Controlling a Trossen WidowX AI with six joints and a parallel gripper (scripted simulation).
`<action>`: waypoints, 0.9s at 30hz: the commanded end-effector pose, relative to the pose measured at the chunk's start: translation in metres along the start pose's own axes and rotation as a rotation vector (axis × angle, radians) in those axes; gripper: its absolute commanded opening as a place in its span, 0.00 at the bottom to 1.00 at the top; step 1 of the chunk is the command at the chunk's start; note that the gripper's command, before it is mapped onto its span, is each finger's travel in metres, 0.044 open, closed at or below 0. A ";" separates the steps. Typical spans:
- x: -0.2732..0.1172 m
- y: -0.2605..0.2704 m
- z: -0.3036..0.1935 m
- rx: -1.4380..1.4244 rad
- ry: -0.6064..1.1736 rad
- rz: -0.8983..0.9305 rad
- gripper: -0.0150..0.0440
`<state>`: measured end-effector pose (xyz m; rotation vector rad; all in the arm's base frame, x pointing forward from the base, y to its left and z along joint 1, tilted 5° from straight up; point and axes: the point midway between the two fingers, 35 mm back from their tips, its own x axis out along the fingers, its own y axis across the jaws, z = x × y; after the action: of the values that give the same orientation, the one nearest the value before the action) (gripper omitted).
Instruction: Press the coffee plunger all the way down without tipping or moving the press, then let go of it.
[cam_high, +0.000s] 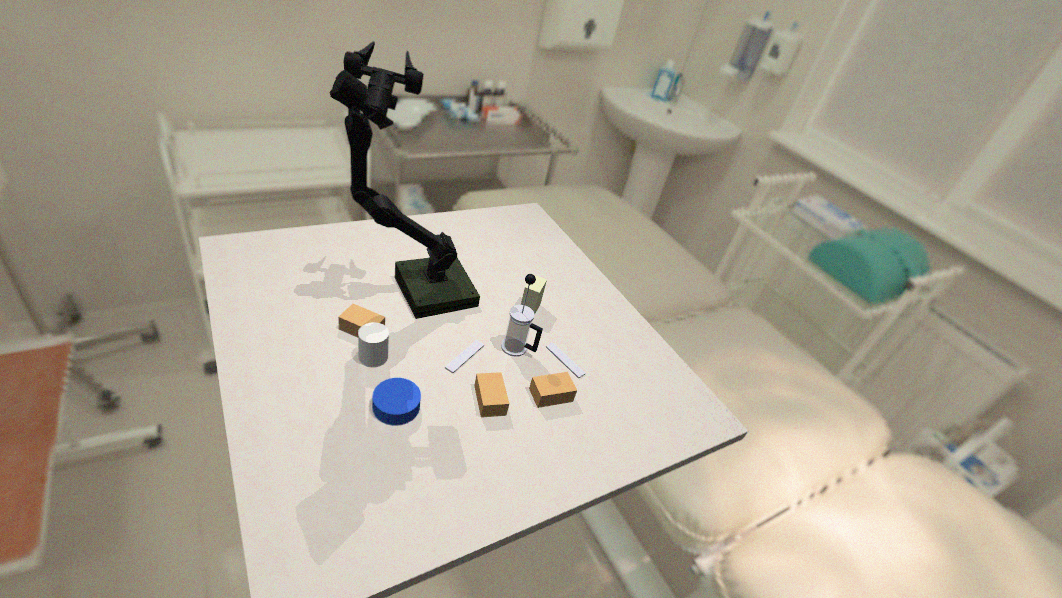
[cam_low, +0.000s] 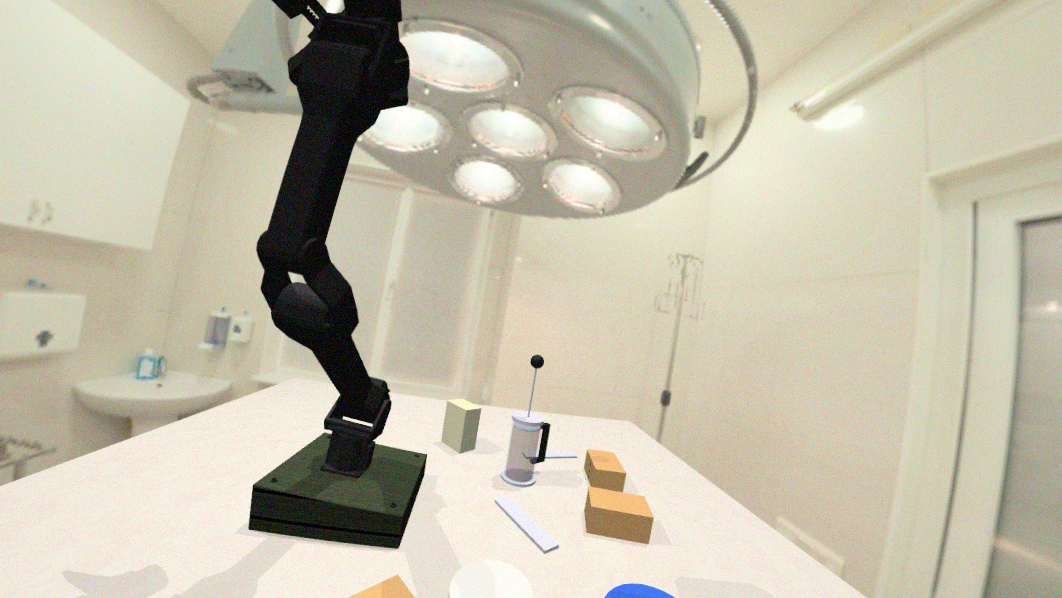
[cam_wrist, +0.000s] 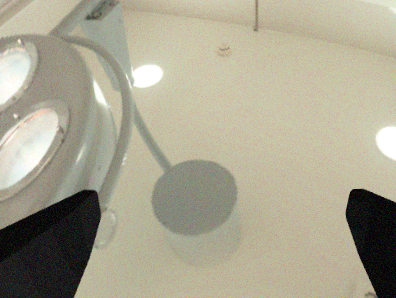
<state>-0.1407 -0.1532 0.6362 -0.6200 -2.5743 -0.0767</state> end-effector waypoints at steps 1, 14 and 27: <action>0.001 0.003 0.000 0.011 0.002 0.008 0.98; 0.037 0.175 0.011 0.650 0.271 0.508 1.00; -0.058 0.356 0.041 1.244 1.055 0.910 1.00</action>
<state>-0.0041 0.1215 0.5850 -0.8670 -1.1627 1.0500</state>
